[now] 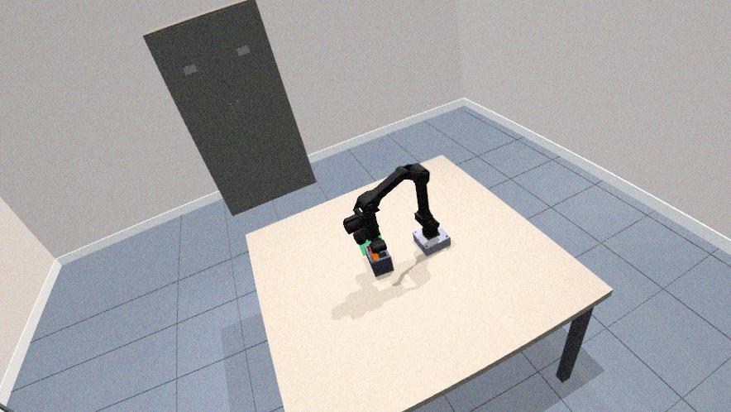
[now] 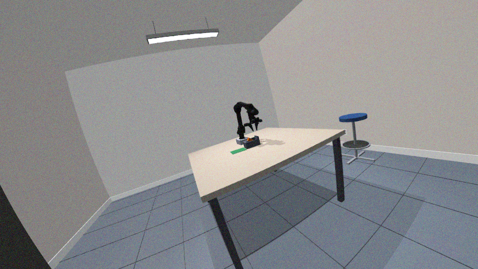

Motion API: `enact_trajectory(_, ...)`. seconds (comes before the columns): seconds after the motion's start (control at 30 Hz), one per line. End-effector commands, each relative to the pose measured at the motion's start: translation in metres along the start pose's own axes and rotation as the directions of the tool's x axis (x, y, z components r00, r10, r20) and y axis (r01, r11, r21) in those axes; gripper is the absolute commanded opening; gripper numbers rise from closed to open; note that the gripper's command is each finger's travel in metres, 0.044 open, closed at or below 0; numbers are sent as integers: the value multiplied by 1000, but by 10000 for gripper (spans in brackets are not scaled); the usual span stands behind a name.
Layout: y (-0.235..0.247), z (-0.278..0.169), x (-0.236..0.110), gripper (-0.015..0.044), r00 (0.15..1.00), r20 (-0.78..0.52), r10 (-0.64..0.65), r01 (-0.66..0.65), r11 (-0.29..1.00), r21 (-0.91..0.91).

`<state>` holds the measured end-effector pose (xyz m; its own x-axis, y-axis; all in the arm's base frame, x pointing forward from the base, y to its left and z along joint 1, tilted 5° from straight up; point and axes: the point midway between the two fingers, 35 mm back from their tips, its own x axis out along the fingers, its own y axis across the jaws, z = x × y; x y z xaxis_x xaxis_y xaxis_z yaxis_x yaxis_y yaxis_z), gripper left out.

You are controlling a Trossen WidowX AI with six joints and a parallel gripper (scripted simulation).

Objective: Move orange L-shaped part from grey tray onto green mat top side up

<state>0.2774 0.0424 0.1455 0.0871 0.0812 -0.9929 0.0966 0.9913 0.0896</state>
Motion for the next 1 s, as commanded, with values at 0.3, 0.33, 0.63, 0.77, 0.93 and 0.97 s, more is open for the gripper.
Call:
enact_trajectory(0.3, 0, 0, 1, 180, 1000, -2, -1, 1, 1000, 2)
enact_trajectory(0.33, 0, 0, 1, 180, 1000, -2, -1, 1, 1000, 2)
enact_trajectory(0.63, 0, 0, 1, 180, 1000, -2, -1, 1, 1000, 2)
enact_trajectory(0.77, -7, 1, 1, 280, 1000, -3, -2, 2, 991, -131)
enact_trajectory(0.93, -26, 5, 1, 280, 1000, -7, -7, 2, 865, -502)
enact_trajectory(0.97, -30, 6, 0, 280, 1000, -8, -7, 1, 820, -572)
